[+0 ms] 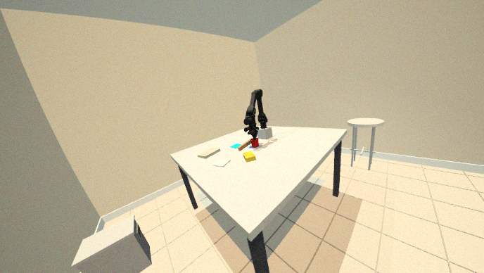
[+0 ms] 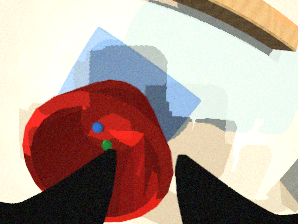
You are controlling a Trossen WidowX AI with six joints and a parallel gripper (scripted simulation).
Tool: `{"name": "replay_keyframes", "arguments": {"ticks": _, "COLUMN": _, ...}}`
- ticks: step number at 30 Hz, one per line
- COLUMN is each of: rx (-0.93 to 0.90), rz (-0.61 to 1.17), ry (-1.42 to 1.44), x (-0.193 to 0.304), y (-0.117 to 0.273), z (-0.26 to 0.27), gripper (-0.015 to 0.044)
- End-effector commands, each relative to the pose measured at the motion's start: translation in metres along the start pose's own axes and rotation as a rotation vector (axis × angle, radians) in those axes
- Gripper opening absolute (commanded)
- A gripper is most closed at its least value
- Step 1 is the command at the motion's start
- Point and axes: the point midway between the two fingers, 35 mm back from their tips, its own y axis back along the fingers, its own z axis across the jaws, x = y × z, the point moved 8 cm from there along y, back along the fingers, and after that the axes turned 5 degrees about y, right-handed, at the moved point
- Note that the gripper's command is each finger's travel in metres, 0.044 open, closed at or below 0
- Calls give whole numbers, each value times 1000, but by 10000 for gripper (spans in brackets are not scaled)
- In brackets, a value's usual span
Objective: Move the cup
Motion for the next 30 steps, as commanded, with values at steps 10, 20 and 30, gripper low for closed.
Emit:
{"name": "replay_keyframes", "arguments": {"ticks": 10, "rx": 13, "rz": 7, "ry": -6, "x": 2, "y": -25, "z": -5, "gripper": 148}}
{"name": "replay_keyframes", "arguments": {"ticks": 20, "rx": 13, "rz": 7, "ry": -6, "x": 2, "y": -29, "z": -6, "gripper": 148}}
{"name": "replay_keyframes", "arguments": {"ticks": 30, "rx": 8, "rz": 2, "ry": 0, "x": 1, "y": -27, "z": -4, "gripper": 23}}
